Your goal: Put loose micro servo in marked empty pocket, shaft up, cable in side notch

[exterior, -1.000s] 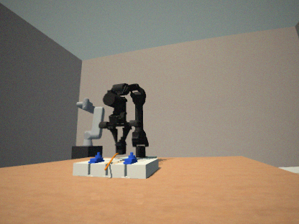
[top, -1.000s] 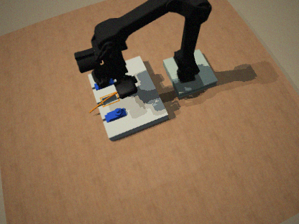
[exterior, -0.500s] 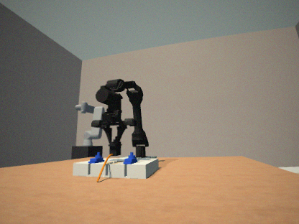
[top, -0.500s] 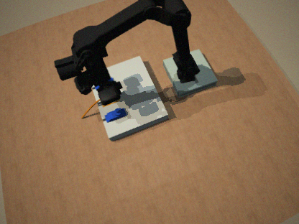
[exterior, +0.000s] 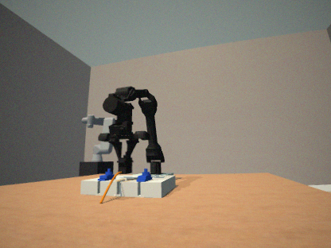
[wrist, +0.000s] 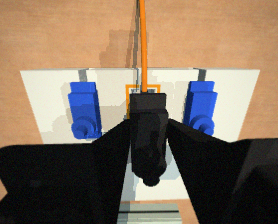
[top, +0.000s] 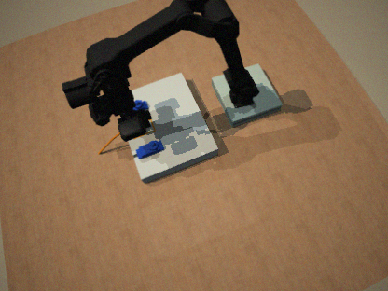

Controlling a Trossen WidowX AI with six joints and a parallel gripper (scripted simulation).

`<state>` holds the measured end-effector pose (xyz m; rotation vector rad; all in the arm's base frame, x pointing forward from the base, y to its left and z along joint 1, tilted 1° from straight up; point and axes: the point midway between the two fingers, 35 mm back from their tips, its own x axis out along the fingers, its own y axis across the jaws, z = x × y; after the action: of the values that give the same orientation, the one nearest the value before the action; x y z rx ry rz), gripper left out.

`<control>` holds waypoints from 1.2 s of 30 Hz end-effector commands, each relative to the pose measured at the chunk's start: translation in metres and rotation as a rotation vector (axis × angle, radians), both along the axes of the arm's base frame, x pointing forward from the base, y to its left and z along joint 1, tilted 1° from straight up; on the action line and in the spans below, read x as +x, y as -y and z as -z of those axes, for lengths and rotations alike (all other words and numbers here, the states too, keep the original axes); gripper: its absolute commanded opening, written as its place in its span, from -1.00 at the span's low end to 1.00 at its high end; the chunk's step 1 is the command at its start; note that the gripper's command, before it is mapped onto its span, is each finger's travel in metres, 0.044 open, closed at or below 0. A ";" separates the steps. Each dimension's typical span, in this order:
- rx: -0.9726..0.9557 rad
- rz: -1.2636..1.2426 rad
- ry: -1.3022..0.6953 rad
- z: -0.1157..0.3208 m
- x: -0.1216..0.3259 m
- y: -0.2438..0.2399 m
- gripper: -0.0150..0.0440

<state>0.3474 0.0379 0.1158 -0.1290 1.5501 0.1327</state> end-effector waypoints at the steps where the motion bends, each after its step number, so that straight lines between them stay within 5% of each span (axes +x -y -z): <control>1: -0.002 0.007 -0.003 0.006 0.000 0.000 -0.49; 36: -0.002 0.007 -0.003 0.031 0.000 0.000 -0.49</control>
<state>0.3479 0.0383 0.0882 -0.1276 1.5526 0.1311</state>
